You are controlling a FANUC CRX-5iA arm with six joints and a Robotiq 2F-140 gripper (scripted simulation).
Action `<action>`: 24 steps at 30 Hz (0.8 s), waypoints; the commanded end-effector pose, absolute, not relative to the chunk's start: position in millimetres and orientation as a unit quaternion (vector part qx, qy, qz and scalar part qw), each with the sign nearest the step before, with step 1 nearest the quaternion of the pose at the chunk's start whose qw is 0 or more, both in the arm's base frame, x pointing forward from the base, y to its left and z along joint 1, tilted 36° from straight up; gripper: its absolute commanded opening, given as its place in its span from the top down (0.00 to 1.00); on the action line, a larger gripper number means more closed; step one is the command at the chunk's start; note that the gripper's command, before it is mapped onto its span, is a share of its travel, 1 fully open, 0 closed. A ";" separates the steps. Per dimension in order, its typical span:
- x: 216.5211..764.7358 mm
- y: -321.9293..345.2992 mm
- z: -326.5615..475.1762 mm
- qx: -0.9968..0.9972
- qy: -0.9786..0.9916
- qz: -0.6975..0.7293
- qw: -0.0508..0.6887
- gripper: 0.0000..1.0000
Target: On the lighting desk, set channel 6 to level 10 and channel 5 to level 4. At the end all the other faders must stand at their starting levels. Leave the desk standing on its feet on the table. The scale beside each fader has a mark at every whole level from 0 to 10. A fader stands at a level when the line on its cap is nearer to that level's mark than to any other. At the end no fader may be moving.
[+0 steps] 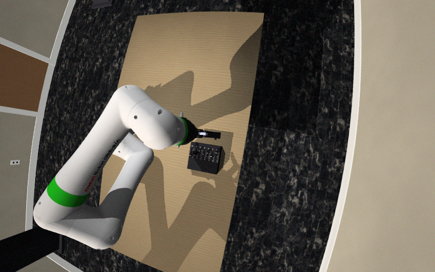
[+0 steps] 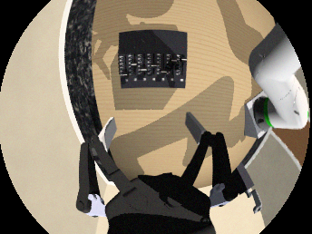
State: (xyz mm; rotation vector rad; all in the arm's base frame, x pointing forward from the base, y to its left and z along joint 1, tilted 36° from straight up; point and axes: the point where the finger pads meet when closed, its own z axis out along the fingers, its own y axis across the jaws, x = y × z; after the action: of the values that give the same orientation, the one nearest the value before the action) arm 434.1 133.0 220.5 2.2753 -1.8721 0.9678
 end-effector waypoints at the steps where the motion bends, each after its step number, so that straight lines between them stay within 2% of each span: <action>1: 434.1 133.2 220.7 0.734 -0.603 0.312 0.020 0.00; 10: 433.7 129.4 226.3 0.757 -0.574 0.311 0.034 0.00; 24: 422.6 84.1 287.0 0.903 -0.290 0.280 0.150 0.00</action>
State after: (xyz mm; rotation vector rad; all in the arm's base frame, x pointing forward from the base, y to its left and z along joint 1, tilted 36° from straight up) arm 428.5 101.9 262.7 2.5223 -1.1454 0.8996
